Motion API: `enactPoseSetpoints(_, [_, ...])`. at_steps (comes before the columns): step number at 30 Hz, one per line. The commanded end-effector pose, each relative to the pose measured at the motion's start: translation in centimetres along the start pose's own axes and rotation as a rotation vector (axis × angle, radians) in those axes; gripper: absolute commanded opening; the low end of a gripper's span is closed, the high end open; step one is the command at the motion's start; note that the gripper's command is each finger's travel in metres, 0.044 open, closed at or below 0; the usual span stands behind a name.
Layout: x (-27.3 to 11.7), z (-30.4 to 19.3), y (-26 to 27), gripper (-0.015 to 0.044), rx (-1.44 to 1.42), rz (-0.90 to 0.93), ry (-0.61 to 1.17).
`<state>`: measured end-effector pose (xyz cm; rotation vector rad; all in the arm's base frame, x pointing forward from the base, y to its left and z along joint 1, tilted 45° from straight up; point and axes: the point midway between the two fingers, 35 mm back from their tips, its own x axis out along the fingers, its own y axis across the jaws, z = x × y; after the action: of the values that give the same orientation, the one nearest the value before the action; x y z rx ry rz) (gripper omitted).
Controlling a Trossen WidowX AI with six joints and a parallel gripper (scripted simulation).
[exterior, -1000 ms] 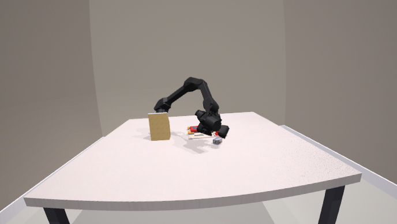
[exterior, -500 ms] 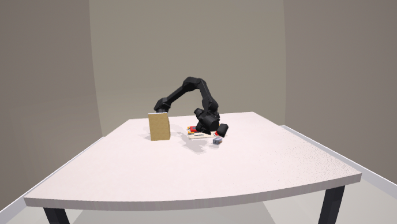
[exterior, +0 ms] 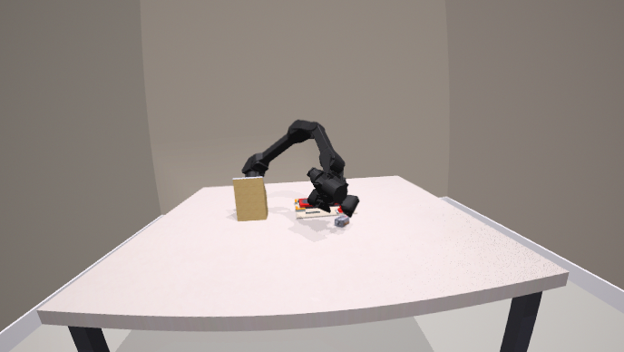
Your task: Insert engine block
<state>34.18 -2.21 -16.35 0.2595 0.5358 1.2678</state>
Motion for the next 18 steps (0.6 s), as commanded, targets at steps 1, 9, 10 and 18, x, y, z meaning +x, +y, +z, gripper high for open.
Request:
enactPoseSetpoints(1, [0.2, 0.8, 0.1, 0.044, -0.007, 0.03, 0.132])
enactPoseSetpoints(9, [0.1, 1.9, 0.2, 0.044, -0.004, 0.038, 0.391])
enactPoseSetpoints(10, [0.1, 2.0, 0.2, 0.044, -0.003, 0.034, 0.422])
enactPoseSetpoints(18, [-0.6, 3.3, -0.2, 0.044, -0.001, -0.029, 0.645])
